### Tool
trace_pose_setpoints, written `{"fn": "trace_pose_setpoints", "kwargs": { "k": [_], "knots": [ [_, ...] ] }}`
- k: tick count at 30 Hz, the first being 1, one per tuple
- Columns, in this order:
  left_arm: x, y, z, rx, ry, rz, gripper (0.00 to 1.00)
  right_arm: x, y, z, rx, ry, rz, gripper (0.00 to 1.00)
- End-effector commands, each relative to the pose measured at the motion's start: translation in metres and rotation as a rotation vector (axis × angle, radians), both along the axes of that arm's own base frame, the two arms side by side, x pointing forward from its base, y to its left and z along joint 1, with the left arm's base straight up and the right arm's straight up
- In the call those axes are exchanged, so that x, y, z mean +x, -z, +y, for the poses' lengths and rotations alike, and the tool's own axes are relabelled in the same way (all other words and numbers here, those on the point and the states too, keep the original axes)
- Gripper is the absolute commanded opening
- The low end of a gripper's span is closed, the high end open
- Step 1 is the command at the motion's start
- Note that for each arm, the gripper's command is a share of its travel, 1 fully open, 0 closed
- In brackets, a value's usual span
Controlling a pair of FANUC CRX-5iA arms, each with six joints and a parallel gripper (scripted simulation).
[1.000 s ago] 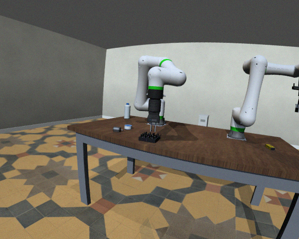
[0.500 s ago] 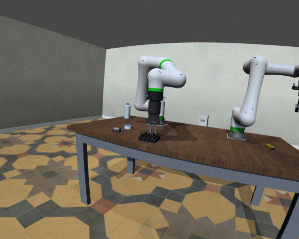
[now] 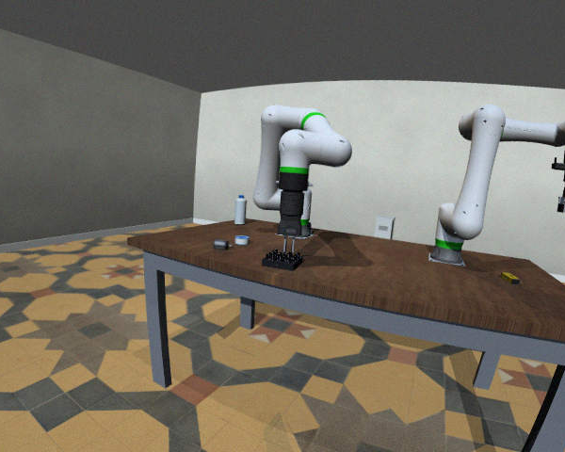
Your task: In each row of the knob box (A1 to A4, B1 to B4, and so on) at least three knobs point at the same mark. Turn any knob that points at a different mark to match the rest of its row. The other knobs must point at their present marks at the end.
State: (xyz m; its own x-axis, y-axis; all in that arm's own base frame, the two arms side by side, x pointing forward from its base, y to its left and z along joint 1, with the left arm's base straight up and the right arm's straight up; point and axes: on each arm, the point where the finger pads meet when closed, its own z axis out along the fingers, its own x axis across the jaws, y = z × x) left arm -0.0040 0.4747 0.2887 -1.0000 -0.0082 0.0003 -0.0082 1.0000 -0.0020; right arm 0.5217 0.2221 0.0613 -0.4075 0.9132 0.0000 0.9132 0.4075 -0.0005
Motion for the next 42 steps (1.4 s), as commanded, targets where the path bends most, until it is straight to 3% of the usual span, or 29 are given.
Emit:
{"fn": "trace_pose_setpoints", "kwargs": {
  "k": [1,12,20,36,37,42],
  "knots": [
    [0.0,-0.001,0.0,0.002,0.0,0.0,1.0,0.001,-0.001,0.0,0.001,0.0,-0.002,0.46],
    [0.0,-0.001,0.0,0.002,0.0,0.0,1.0,0.001,0.002,0.0,0.001,0.0,-0.002,0.46],
    [0.0,-0.001,0.0,0.002,0.0,0.0,1.0,0.001,0.013,0.0,0.001,0.0,-0.002,0.46],
    [0.0,-0.001,0.0,0.002,0.0,0.0,1.0,0.001,0.013,0.0,0.001,0.0,-0.002,0.46],
    [0.0,-0.001,0.0,0.002,0.0,0.0,1.0,0.001,0.013,0.0,0.001,0.0,-0.002,0.3],
    [0.0,-0.001,0.0,0.002,0.0,0.0,1.0,0.001,0.013,0.0,0.001,0.0,-0.002,0.3]
  ]
}}
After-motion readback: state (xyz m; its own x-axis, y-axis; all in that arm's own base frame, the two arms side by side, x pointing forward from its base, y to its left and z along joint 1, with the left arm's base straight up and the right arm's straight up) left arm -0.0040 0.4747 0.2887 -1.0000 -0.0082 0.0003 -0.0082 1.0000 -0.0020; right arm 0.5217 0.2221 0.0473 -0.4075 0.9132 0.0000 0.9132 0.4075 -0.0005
